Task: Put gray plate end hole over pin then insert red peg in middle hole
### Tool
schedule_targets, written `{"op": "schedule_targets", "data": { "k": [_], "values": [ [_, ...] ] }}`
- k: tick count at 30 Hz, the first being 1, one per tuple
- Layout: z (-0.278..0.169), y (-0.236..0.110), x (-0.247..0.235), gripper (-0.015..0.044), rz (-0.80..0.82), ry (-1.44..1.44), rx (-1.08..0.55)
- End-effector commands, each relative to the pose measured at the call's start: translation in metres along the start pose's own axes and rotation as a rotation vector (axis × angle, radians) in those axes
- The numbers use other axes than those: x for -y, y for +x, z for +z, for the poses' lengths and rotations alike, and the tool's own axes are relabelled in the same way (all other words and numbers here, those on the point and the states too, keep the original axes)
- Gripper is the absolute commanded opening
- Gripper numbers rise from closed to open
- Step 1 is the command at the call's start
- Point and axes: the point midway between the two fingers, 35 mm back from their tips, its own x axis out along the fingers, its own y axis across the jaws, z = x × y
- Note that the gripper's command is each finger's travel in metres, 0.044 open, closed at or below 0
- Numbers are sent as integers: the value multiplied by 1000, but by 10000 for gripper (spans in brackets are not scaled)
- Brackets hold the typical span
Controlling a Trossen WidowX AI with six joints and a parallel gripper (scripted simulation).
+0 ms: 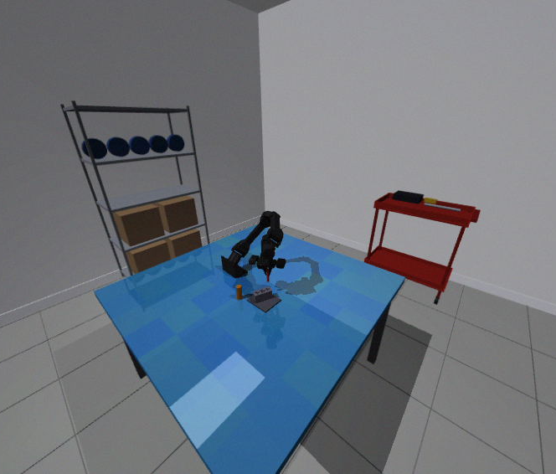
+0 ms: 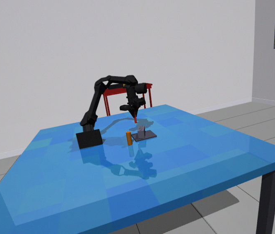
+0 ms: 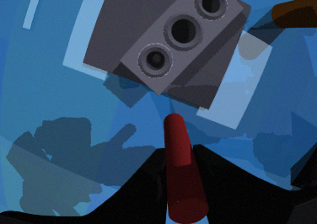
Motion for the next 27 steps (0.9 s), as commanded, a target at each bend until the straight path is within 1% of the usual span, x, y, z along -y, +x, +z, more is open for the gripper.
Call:
{"op": "schedule_targets", "data": {
  "k": [1,17,27],
  "values": [
    [13,0,0,0,-1,-12,5],
    [60,6,13,0,-3,-28,-4],
    [62,6,13,0,-3,-28,-4]
  ]
}}
